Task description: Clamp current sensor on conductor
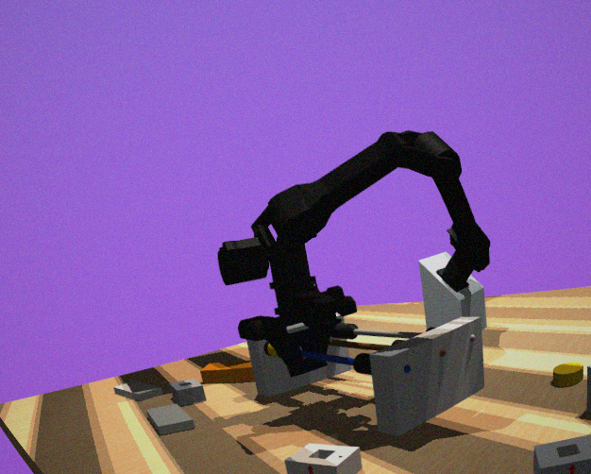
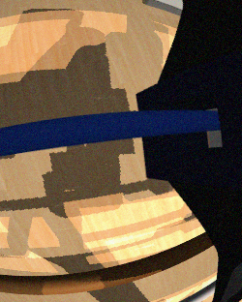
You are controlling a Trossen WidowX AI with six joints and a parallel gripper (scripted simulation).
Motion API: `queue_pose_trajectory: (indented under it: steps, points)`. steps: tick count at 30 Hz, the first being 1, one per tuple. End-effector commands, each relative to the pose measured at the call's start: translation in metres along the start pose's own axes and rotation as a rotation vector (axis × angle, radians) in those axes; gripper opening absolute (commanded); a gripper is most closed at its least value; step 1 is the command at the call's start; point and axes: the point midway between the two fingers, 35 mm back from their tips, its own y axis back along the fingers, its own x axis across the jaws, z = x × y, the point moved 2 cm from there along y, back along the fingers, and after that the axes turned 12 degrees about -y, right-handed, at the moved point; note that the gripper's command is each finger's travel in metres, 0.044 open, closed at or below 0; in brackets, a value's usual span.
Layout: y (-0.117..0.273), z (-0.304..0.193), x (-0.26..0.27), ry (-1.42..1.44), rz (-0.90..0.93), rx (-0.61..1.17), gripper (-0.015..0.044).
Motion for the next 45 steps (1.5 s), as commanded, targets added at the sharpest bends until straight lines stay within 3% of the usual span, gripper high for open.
queue_pose_trajectory:
  steps: [1, 38, 45]
  points:
    - [0.0061, -0.0012, -0.0024, 0.001, -0.014, -0.002, 0.0]
    - [0.0, 0.0, 0.0, 0.0, 0.0, 0.0, 0.0]
    - [0.0, 0.0, 0.0, 0.0, 0.0, 0.0, 0.0184]
